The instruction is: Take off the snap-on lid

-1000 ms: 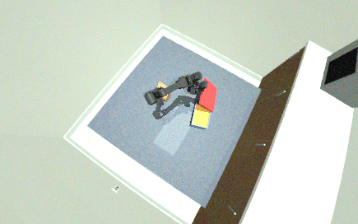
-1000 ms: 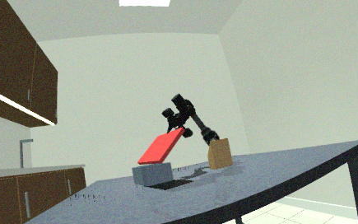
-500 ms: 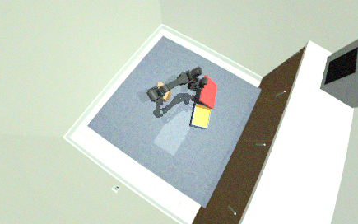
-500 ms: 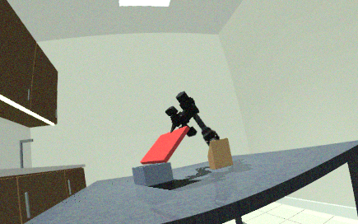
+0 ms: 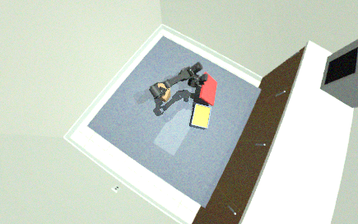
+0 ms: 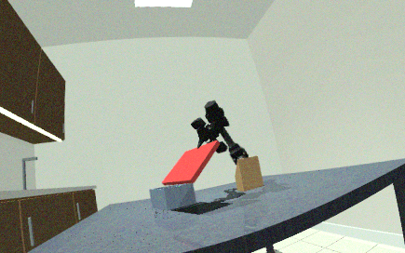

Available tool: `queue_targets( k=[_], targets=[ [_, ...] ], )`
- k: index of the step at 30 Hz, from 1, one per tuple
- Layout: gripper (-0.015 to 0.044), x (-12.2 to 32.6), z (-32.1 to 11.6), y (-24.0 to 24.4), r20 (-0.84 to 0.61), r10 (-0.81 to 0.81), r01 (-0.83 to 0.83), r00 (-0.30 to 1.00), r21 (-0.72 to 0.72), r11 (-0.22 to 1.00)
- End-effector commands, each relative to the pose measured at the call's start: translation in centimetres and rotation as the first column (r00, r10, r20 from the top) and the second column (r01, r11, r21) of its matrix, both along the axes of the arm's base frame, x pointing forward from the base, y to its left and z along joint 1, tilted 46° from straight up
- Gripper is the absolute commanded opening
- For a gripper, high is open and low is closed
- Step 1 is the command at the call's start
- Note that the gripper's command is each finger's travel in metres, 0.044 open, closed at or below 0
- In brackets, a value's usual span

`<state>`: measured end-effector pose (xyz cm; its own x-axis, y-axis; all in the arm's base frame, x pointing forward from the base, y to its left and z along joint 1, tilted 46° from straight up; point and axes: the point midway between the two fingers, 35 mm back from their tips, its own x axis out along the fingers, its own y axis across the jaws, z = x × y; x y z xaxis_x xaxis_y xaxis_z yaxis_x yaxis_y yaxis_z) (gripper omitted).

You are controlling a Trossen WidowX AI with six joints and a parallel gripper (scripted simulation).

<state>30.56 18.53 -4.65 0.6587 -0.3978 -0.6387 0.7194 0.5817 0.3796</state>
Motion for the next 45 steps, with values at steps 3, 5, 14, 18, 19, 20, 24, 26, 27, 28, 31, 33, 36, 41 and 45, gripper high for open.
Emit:
queue_targets(
  k=[3, 5, 14, 18, 19, 20, 24, 26, 27, 28, 31, 33, 36, 41, 45],
  targets=[
    [0.0000, -0.2, -0.5, 1.3, 0.013, 0.001, -0.001, 1.000, 0.009, 1.000],
    [0.0000, -0.4, -0.8, 1.6, 0.013, 0.001, -0.001, 1.000, 0.009, 1.000],
    [0.0000, -1.0, -1.9, 2.8, 0.013, 0.001, -0.001, 1.000, 0.011, 1.000],
    [0.0000, -1.2, -2.4, 3.4, 0.013, 0.001, -0.001, 1.000, 0.012, 1.000],
    [0.0000, -1.3, -2.5, 3.6, 0.013, 0.001, -0.001, 1.000, 0.012, 1.000],
    [0.0000, -1.4, -2.6, 3.7, 0.013, 0.001, -0.001, 1.000, 0.012, 1.000],
    [0.0000, -1.7, -3.1, 4.3, 0.013, 0.001, -0.001, 1.000, 0.013, 1.000],
    [0.0000, -1.8, -3.4, 4.6, 0.013, 0.001, -0.001, 1.000, 0.013, 1.000],
    [0.0000, -1.9, -3.5, 4.7, 0.013, 0.001, -0.001, 1.000, 0.014, 1.000],
    [0.0000, -1.9, -3.6, 4.9, 0.013, 0.001, -0.001, 1.000, 0.014, 1.000],
    [0.0000, -2.1, -4.0, 5.3, 0.012, 0.001, -0.001, 1.000, 0.014, 1.000],
    [0.0000, -2.3, -4.2, 5.6, 0.012, 0.001, -0.001, 1.000, 0.015, 1.000],
    [0.0000, -2.5, -4.6, 6.0, 0.012, 0.001, -0.001, 1.000, 0.015, 1.000],
    [0.0000, -2.8, -5.2, 6.7, 0.012, 0.000, -0.001, 1.000, 0.016, 1.000],
    [0.0000, -2.8, -5.2, 6.5, 0.012, 0.000, -0.001, 1.000, 0.016, 1.000]
  ],
)
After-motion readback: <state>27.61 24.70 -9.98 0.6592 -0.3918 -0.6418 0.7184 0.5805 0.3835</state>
